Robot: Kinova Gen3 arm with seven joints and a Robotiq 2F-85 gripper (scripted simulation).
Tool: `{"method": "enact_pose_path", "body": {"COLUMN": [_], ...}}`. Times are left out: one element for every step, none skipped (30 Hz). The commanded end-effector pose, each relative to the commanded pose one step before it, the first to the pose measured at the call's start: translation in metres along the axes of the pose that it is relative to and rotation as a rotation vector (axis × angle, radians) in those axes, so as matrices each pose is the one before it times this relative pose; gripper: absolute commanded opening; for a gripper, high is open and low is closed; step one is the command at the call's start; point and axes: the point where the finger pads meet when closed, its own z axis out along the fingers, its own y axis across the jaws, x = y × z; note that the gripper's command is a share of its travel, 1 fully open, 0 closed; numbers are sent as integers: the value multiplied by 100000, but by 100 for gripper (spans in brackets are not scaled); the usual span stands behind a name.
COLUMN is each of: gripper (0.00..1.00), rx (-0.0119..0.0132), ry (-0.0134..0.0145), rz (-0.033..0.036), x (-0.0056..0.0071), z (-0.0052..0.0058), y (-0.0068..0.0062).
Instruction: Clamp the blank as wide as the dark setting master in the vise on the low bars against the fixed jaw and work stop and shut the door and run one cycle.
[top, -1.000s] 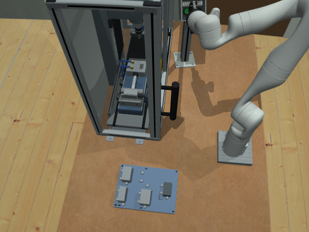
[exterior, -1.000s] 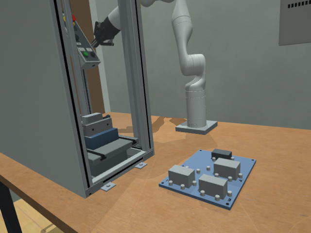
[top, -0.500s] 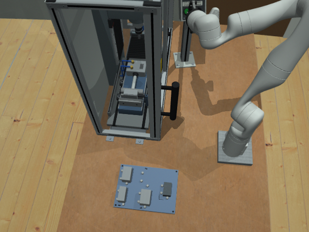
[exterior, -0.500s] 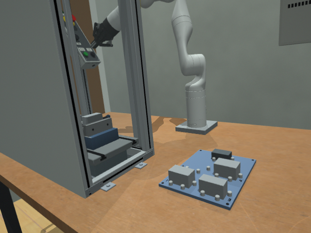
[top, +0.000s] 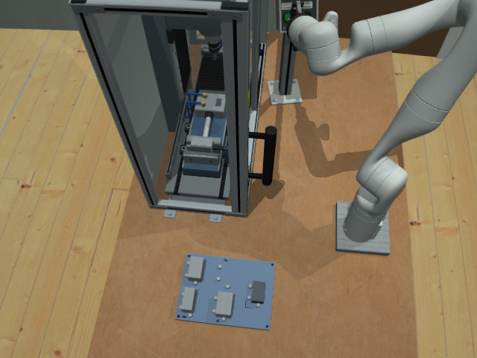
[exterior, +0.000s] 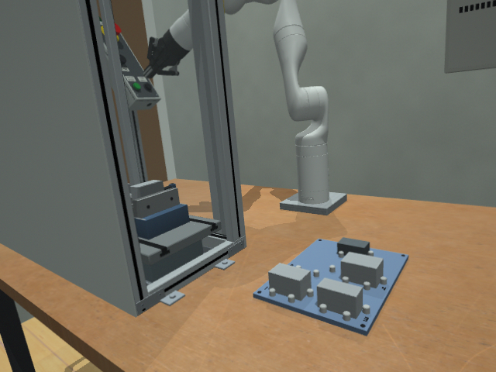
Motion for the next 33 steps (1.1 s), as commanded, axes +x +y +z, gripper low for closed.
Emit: {"method": "enact_pose_path", "body": {"gripper": [10,10,10,10,10,10,10,10,10,10,10,10,10,10,10,10,10,10,10,10,10,10,10,10,10,10,10,10,10,10,10,10,10], "rx": [97,0,0,0,0,0,0,0,0,0,0,0,0,0,0,0,0,0,0,0,0,0,0,0,0,0,0,0,0,0,0,0,0], "ry": [-25,0,0,0,0,0,0,0,0,0,0,0,0,0,0,0,0,0,0,0,0,0,0,0,0,0,0,0,0,0,0,0,0], "rz": [35,0,0,0,0,0,0,0,0,0,0,0,0,0,0,0,0,0,0,0,0,0,0,0,0,0,0,0,0,0,0,0,0], "x": [-19,0,0,0,0,0,0,0,0,0,0,0,0,0,0,0,0,0,0,0,0,0,0,0,0,0,0,0,0,0,0,0,0], "z": [-18,0,80,80,80,80,80,0,0,0,0,0,0,0,0,0,0,0,0,80,80,80,80,80,0,0,0,0,0,0,0,0,0], "y": [-45,0,0,0,0,0,0,0,0,0,0,0,0,0,0,0,0,0,0,0,0,0,0,0,0,0,0,0,0,0,0,0,0]}}
